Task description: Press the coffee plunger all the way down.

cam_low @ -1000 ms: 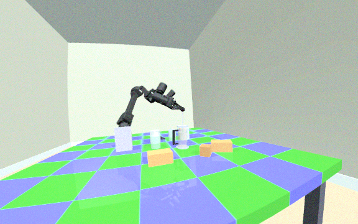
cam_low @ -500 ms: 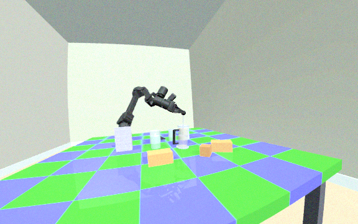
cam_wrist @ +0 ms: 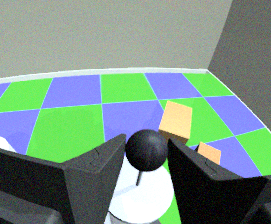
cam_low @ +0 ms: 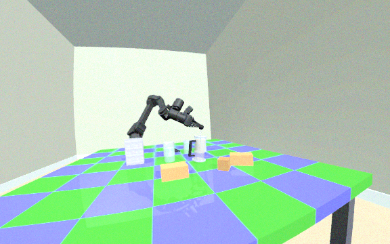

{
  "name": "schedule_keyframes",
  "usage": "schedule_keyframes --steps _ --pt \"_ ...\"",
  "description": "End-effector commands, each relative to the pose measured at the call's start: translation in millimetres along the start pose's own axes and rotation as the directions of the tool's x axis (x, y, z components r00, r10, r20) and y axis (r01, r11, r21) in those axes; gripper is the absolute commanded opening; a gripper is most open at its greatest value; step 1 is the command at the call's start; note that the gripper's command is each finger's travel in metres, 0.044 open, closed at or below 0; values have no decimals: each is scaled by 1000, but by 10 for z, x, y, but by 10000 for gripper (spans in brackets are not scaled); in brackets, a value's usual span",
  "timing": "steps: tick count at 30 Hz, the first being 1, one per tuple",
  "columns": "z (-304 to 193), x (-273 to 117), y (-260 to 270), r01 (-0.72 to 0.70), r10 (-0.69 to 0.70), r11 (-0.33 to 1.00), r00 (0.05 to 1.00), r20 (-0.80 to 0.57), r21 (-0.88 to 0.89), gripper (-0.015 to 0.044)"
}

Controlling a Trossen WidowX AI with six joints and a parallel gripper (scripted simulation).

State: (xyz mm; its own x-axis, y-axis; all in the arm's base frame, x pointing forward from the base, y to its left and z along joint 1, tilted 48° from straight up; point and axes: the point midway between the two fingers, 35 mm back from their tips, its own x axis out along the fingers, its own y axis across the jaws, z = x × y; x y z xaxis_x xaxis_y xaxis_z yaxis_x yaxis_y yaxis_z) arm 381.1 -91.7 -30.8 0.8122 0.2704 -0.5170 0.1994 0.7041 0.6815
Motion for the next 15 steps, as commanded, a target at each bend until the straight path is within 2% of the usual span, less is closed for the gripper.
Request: schedule_keyframes --steps 1,15 --pt "-250 93 7 -1 3 1000 998 -60 29 119" --pt "-223 130 -3 -2 4 1000 998 -60 29 119"
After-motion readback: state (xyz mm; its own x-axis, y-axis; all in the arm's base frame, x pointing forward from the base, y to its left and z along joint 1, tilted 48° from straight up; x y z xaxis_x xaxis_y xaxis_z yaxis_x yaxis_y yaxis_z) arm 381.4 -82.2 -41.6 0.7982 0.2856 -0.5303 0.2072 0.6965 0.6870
